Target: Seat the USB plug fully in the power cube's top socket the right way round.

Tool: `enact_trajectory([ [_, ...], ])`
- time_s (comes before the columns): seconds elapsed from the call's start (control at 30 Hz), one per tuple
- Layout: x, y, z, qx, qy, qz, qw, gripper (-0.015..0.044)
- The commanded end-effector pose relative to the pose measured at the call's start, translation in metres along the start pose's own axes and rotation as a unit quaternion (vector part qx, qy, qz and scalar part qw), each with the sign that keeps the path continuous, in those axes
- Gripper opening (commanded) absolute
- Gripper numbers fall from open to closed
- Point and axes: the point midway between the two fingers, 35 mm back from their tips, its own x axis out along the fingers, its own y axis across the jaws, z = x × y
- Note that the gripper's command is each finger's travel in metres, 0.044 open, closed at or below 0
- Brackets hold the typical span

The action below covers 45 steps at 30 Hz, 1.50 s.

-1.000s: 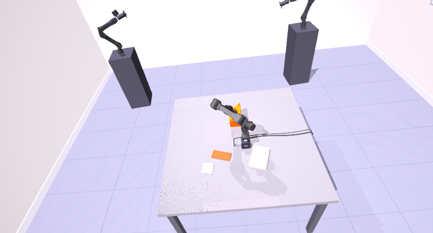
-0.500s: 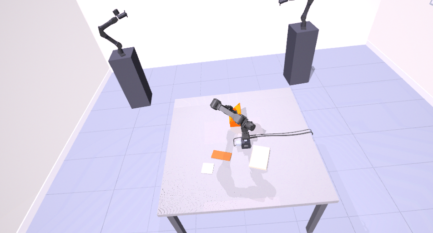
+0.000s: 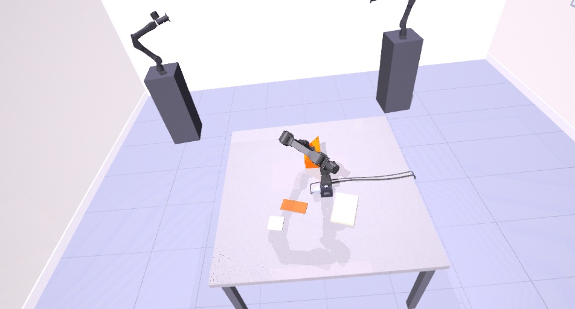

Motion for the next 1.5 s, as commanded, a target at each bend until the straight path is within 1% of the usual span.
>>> enact_trajectory([
  [0.0, 0.0009, 0.0002, 0.0003, -0.003, -0.001, 0.001, 1.0, 0.0],
  [1.47, 0.0062, 0.0002, -0.0001, -0.003, -0.001, 0.001, 1.0, 0.0],
])
